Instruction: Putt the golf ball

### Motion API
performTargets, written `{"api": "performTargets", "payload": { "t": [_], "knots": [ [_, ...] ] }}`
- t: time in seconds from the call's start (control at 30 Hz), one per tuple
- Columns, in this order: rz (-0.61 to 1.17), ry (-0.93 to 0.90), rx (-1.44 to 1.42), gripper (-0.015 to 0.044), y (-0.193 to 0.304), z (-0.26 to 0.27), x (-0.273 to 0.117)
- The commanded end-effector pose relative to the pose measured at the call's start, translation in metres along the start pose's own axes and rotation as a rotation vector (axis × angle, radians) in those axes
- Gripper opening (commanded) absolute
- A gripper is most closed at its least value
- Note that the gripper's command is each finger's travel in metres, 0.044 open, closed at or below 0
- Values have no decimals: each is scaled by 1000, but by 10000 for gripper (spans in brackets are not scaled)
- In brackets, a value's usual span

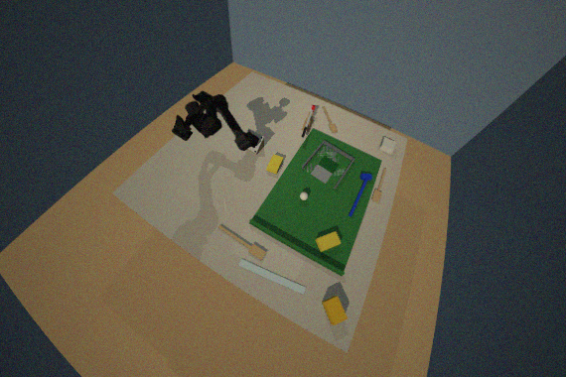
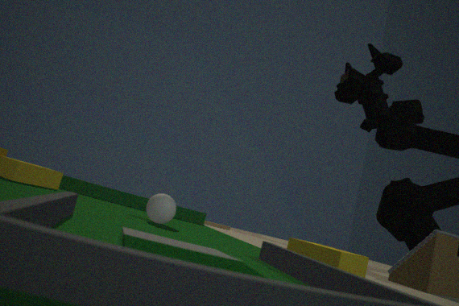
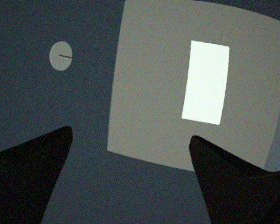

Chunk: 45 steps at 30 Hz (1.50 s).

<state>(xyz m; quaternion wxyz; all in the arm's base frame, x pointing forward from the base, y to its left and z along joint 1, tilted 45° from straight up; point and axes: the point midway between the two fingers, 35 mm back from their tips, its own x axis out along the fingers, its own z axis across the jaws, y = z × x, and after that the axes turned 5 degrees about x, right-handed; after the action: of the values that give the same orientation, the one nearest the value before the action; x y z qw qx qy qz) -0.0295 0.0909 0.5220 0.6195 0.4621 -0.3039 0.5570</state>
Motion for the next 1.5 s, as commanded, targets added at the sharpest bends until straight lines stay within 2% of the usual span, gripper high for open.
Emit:
{"api": "performTargets", "payload": {
  "t": [0.0,0.13,0.33,0.5,0.67,0.83,1.03,1.23,1.47],
  "knots": [
    [-2,-2,6,426,-1,1,0],
    [-59,-60,157,440,-23,23,6],
    [-201,-228,591,440,-97,70,12],
    [-340,-387,926,440,-176,89,10],
    [-516,-567,1214,440,-260,84,-2],
    [-716,-762,1454,440,-339,56,-24],
    [-980,-1006,1668,440,-415,-5,-63],
    [-1223,-1221,1781,440,-456,-71,-104],
    [-1562,-1545,1715,440,-488,-158,-173]
  ]
}}
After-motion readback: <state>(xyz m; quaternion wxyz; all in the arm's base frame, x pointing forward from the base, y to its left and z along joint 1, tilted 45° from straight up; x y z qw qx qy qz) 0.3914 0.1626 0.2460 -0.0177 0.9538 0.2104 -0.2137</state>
